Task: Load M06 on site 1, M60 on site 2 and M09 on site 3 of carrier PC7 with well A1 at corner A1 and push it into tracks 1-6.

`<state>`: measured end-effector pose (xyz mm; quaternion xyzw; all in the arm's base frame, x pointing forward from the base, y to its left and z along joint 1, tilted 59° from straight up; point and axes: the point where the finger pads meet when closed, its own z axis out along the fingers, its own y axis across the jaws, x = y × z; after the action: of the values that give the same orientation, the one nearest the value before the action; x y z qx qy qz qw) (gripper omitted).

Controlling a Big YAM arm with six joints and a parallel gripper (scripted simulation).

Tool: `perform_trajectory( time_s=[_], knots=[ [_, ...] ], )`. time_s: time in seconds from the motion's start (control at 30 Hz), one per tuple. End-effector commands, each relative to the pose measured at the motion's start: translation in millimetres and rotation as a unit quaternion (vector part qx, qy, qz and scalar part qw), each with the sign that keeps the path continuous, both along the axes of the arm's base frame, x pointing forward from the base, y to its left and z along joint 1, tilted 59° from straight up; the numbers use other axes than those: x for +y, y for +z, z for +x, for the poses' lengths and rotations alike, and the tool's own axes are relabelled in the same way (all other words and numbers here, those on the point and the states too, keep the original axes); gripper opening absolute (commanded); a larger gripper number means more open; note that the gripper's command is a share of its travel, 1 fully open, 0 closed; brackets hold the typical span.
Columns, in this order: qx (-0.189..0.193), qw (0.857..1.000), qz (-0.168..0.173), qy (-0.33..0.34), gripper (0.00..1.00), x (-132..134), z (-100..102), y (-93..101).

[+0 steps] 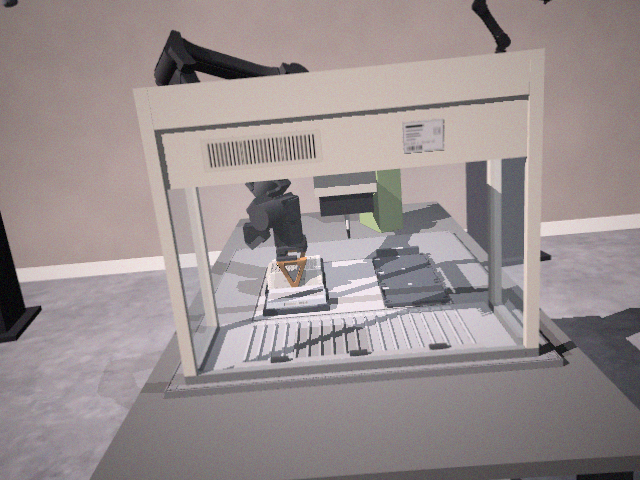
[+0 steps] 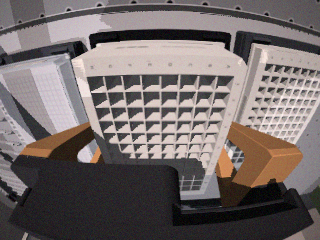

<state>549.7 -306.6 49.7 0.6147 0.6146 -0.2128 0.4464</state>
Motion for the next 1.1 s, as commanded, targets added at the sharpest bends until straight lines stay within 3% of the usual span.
perform_trajectory(
  time_s=[0.0,0.37,0.43,1.07],
  knots=[
    [-0.004,1.0,-0.003,0.005,0.0,5,4,5.9],
    [-0.004,1.0,-0.003,0.005,0.0,5,4,5.9],
    [-0.007,1.0,-0.002,0.012,0.0,21,5,15.1],
    [-0.008,1.0,-0.002,0.011,0.0,57,-10,37.3]
  ],
)
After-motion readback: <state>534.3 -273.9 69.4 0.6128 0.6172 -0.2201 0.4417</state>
